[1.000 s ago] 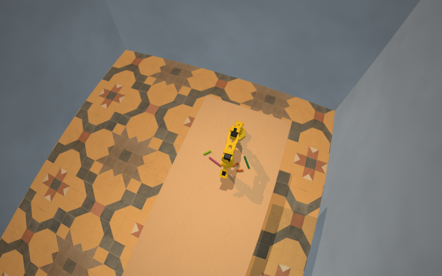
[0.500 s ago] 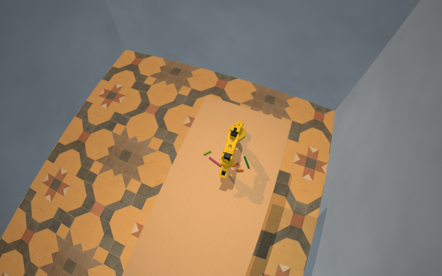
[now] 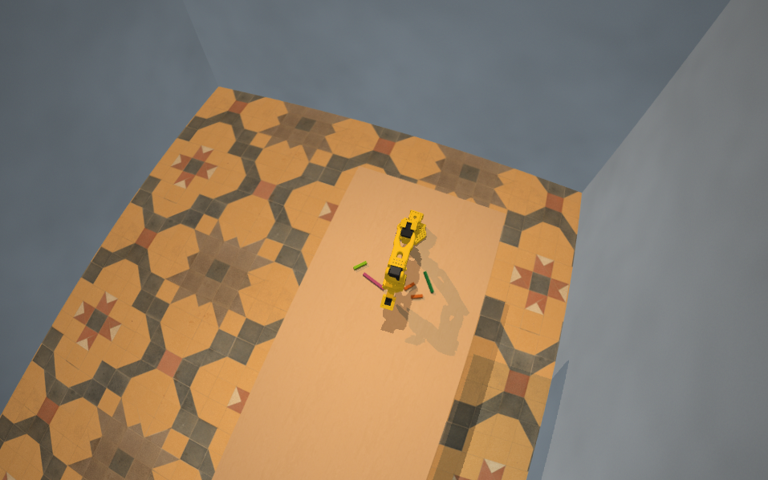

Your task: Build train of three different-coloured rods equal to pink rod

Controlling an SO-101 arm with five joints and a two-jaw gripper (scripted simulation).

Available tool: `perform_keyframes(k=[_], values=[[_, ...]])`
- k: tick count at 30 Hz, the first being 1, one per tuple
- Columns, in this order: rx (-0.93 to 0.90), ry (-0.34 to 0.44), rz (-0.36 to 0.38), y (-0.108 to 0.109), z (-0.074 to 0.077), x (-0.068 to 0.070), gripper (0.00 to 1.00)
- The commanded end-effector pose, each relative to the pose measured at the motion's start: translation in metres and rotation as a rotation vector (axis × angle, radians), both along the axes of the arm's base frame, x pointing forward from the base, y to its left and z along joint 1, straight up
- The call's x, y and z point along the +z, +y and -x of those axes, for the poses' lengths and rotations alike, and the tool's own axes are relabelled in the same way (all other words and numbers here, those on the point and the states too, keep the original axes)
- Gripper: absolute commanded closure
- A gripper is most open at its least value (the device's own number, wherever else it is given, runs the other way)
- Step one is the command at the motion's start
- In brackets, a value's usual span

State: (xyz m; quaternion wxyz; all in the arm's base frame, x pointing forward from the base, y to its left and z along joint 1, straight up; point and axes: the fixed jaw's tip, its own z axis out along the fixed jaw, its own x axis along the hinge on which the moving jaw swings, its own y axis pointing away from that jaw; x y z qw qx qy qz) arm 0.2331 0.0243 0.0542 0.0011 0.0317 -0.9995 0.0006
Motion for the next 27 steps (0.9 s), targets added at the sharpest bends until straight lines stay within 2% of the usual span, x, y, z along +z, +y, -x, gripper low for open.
perform_keyframes(k=[1, 11, 27], values=[[-0.008, -0.074, -0.006, 0.0, -0.008, 0.009, 0.81], [-0.008, -0.074, -0.006, 0.0, -0.01, -0.01, 0.81], [-0.008, -0.074, -0.006, 0.0, -0.01, -0.031, 0.81]])
